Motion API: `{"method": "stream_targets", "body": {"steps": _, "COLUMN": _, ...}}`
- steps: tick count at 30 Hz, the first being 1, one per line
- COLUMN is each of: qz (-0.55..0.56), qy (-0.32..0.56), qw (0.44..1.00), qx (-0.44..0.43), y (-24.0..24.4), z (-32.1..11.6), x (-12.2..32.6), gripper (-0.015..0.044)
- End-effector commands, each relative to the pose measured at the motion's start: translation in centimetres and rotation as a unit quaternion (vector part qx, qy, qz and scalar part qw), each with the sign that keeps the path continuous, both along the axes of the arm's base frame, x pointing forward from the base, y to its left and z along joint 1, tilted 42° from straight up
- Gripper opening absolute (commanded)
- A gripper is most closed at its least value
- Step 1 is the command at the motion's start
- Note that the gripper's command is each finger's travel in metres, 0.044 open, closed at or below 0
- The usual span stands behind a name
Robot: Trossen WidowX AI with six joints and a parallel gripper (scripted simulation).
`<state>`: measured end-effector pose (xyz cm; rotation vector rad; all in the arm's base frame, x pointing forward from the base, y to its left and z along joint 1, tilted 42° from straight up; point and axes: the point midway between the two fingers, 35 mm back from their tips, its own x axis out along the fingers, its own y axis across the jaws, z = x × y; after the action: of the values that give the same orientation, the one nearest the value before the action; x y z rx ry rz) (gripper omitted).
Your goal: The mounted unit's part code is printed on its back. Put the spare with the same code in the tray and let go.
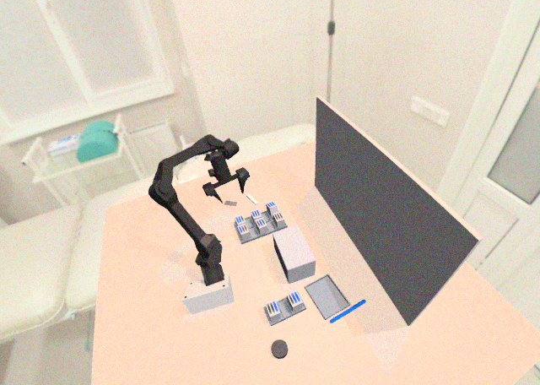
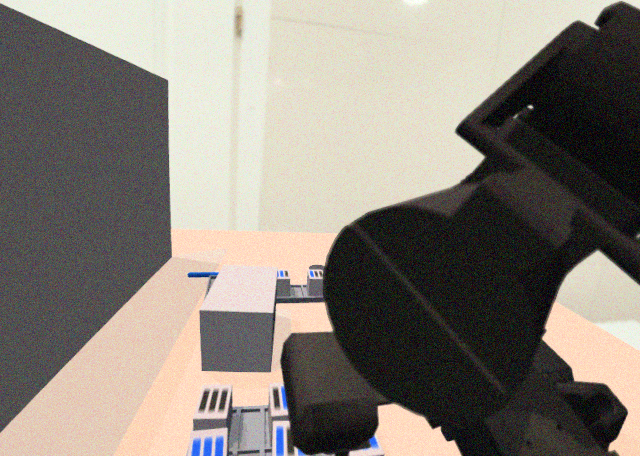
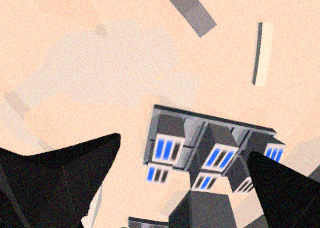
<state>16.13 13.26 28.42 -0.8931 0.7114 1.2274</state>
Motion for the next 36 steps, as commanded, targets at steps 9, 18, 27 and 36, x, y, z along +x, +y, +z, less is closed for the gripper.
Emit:
{"method": "stream_targets", "body": {"steps": 9, "qz": -0.306, "qy": 0.214, "qw": 0.926, "qx": 0.054, "y": -9.0, "z": -5.5, "x": 13.5, "gripper": 0.0440}}
{"method": "stream_targets", "body": {"steps": 18, "qz": -0.497, "qy": 0.361, "qw": 0.778, "qx": 0.131, "y": -19.9, "z": -12.1, "x": 18.9, "gripper": 0.0440}}
{"method": "stream_targets", "body": {"steps": 27, "qz": -0.580, "qy": 0.428, "qw": 0.669, "qx": 0.184, "y": -26.6, "z": -16.6, "x": 19.4, "gripper": 0.0440}}
{"method": "stream_targets", "body": {"steps": 36, "qz": -0.580, "qy": 0.428, "qw": 0.669, "qx": 0.184, "y": -26.6, "z": -16.6, "x": 19.4, "gripper": 0.0440}}
